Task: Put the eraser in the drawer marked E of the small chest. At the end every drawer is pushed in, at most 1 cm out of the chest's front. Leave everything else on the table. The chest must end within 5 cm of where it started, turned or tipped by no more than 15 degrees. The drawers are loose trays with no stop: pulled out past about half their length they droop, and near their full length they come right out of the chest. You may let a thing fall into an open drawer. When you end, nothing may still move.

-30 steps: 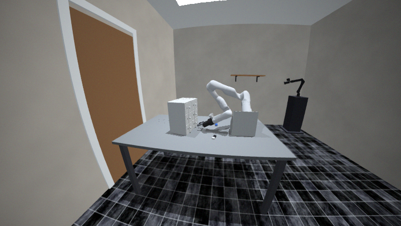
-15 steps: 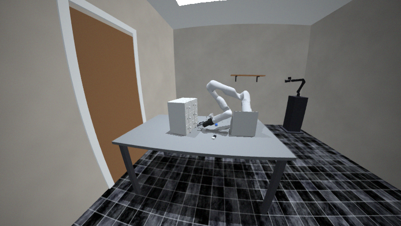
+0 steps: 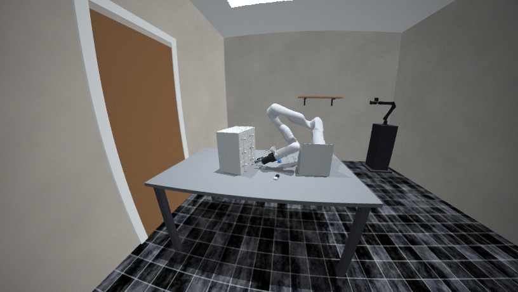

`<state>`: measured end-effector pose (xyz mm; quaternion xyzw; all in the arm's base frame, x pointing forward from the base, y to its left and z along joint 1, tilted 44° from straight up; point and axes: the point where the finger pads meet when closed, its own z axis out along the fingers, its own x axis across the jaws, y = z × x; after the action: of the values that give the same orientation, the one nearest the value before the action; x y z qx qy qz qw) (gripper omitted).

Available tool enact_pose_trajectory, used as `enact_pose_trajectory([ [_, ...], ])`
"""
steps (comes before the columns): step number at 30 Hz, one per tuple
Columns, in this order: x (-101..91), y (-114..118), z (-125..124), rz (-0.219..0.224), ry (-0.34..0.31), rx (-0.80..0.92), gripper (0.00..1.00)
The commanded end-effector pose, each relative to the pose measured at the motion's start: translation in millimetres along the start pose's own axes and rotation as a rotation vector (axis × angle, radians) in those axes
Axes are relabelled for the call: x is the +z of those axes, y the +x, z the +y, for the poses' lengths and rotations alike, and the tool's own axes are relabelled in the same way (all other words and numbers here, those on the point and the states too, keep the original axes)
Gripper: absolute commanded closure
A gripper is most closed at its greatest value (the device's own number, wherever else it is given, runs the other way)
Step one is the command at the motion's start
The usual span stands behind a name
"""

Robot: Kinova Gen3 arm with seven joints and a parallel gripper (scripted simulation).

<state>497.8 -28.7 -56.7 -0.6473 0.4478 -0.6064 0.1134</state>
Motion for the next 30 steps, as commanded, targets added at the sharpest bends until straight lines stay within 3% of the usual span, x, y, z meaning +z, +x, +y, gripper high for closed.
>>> enact_pose_trajectory([
  [1,-0.1,-0.3,-1.0,0.000,0.002,0.001,0.00],
  [30,-2.1,-0.3,-4.4,0.000,0.002,0.001,0.00],
])
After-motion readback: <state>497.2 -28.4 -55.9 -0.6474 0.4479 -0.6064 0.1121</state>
